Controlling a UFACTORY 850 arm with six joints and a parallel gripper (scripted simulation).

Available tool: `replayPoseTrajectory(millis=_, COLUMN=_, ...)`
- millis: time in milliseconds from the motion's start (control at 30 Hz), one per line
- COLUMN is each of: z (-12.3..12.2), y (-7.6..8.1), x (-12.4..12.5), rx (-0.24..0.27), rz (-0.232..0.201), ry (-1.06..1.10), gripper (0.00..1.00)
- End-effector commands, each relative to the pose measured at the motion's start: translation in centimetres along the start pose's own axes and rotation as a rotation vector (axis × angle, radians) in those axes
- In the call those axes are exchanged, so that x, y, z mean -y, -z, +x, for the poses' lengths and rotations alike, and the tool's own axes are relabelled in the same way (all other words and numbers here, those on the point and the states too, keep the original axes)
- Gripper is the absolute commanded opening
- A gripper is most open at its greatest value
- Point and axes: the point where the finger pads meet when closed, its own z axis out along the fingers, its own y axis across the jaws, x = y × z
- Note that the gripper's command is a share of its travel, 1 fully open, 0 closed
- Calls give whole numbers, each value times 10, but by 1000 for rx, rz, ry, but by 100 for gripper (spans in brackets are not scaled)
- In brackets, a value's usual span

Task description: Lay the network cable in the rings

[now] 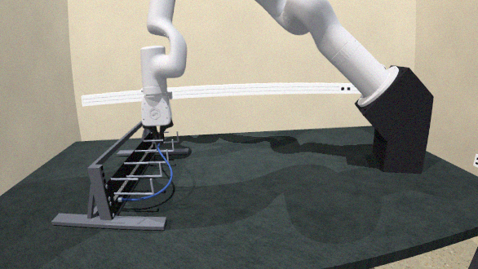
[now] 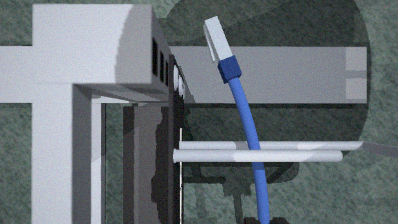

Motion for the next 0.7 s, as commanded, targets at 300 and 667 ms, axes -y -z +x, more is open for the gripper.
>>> replayPoseTrajectory(millis=300, z=0, y=1, x=1, rx=0, rz=1, ry=0, gripper=35)
replayPoseTrajectory(millis=667, z=0, y=1, x=1, rx=0, rz=1, ry=0, gripper=35)
